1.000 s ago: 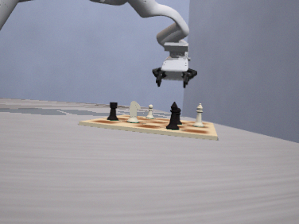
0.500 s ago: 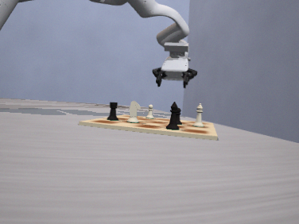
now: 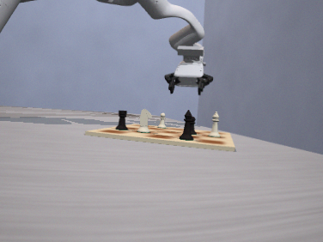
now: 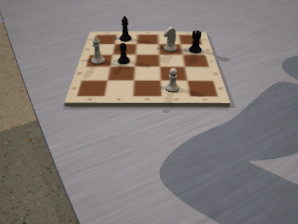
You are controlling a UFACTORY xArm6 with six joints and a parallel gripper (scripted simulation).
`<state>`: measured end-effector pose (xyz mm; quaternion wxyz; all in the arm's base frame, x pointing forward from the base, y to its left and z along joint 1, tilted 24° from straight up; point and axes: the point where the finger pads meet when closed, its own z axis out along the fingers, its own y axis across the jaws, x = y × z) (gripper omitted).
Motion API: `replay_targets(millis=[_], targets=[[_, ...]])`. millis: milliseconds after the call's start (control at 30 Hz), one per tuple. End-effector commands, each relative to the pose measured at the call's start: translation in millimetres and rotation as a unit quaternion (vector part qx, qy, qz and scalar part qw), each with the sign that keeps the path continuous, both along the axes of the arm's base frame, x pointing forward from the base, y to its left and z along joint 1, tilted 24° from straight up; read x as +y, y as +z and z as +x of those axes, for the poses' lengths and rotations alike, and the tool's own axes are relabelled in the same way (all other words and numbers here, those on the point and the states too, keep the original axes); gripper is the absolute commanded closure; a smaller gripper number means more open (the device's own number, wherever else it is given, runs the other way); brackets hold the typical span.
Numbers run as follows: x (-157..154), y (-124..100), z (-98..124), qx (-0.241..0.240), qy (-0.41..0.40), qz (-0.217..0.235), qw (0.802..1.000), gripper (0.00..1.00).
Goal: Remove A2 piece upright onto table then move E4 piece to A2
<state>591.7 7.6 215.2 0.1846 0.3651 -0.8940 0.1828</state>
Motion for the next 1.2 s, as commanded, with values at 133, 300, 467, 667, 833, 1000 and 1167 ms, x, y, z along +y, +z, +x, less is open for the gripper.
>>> replay_targets(millis=[133, 300, 467, 667, 833, 1000, 1167], targets=[[-0.1, 2.4, 0.7, -0.002, 0.000, 0.000, 1.000, 0.00], [-0.1, 2.5, 0.6, -0.002, 0.000, 0.000, 1.000, 0.00], [-1.3, 9.9, -2.3, -0.002, 0.000, 0.000, 1.000, 0.00], [-4.5, 27.9, -9.3, -0.002, 0.000, 0.000, 1.000, 0.00], [-10.0, 59.9, -21.7, -0.002, 0.000, 0.000, 1.000, 0.00], [-13.8, 82.0, -30.3, -0.002, 0.000, 0.000, 1.000, 0.00], [-14.4, 85.0, -31.5, -0.002, 0.000, 0.000, 1.000, 0.00]])
